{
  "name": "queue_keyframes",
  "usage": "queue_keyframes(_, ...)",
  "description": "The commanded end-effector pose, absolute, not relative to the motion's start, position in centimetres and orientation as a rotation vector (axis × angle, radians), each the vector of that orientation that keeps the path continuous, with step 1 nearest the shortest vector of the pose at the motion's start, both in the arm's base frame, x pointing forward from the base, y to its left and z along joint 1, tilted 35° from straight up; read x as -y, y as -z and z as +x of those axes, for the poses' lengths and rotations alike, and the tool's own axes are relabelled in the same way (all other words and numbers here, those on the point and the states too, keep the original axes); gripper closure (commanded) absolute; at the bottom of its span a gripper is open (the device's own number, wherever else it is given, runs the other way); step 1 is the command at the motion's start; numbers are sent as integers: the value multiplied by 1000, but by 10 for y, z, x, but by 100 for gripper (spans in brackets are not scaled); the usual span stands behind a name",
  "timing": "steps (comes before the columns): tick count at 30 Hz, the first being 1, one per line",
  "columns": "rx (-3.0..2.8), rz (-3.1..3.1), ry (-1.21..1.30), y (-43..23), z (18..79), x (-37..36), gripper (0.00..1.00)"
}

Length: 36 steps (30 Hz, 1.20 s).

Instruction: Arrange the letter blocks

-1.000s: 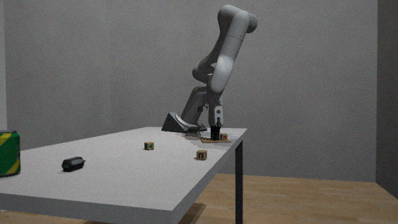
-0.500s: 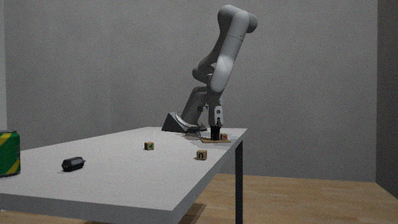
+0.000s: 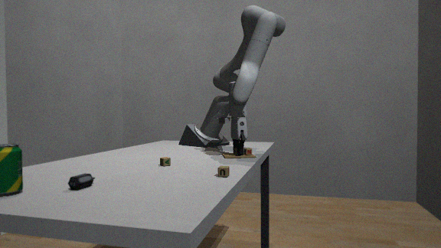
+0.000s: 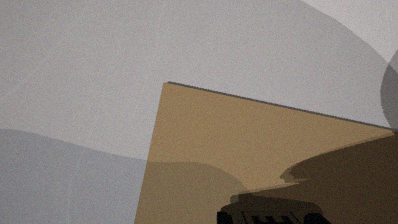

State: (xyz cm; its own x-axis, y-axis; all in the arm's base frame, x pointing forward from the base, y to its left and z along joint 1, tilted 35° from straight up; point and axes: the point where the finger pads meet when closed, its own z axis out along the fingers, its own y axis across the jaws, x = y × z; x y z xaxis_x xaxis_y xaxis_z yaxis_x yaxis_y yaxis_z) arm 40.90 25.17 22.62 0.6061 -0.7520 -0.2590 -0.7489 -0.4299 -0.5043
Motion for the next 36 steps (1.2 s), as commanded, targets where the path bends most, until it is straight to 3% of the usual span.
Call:
queue_keyframes(1,-1179,-2247,8,-227,409,-252,56)
queue_keyframes(2,-1179,-2247,8,-227,409,-252,52)
queue_keyframes(18,-1179,-2247,8,-231,408,-249,52)
queue_keyframes(36,-1179,-2247,8,-290,389,-213,52)
